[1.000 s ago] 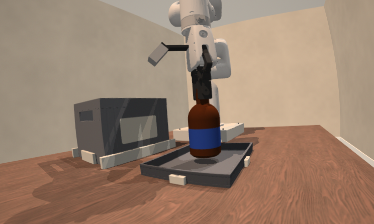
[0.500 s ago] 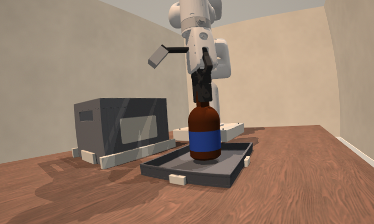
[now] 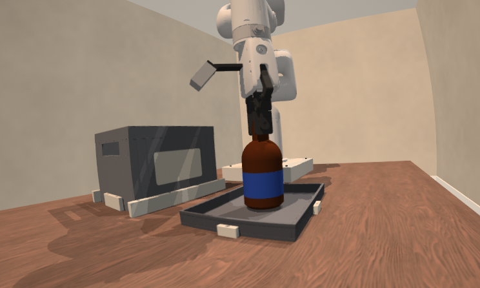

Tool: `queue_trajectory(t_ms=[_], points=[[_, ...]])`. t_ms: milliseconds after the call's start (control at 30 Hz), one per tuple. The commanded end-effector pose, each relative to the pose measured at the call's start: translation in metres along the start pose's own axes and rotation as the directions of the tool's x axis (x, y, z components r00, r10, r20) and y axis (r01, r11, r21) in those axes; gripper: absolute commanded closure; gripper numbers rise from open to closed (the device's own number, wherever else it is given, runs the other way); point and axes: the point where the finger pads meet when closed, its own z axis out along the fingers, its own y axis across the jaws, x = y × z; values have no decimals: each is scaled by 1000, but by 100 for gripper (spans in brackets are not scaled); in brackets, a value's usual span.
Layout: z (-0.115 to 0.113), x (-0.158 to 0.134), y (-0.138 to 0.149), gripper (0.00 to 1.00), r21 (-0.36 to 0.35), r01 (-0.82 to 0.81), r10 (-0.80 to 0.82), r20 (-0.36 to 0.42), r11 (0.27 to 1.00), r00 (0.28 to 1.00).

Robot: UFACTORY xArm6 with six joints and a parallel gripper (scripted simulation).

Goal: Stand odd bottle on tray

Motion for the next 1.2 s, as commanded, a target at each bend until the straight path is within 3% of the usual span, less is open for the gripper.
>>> queue_trajectory(t_ms=[0, 1100, 1133, 1167], points=[[0, 1, -1, 100, 4, 0, 0, -2, 1000, 1000], [2, 1, -2, 100, 4, 0, 0, -2, 1000, 1000], [2, 1, -2, 0, 4, 0, 0, -2, 1000, 1000], [2, 1, -2, 0, 4, 0, 0, -2, 1000, 1000]])
